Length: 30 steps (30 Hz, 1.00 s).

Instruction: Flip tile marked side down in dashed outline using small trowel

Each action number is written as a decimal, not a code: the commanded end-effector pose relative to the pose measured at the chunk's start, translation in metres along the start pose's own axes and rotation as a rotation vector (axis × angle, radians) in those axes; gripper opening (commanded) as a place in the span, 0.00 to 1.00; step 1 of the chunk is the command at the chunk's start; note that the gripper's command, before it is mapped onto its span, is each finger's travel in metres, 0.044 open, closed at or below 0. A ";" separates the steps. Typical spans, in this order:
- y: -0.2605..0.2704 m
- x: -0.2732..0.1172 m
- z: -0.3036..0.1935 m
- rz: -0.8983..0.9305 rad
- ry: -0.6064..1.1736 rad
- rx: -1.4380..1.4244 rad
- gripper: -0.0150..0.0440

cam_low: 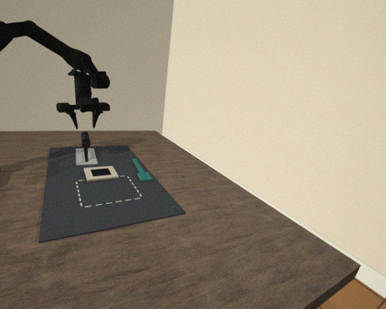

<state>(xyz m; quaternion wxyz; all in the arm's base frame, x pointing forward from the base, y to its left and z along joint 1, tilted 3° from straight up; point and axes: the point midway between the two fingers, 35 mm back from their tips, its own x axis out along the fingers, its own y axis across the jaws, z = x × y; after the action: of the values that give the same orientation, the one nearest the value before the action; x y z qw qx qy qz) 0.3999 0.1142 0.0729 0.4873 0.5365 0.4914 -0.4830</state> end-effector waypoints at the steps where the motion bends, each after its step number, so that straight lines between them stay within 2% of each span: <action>1: 0.001 0.002 -0.001 0.033 -0.012 -0.118 0.76; 30: 0.001 0.020 -0.010 0.244 -0.220 -1.072 0.76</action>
<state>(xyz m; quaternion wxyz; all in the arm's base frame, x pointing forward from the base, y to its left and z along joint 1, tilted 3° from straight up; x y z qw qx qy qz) 0.4029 0.1248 0.0536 0.7722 0.2493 0.5541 -0.1859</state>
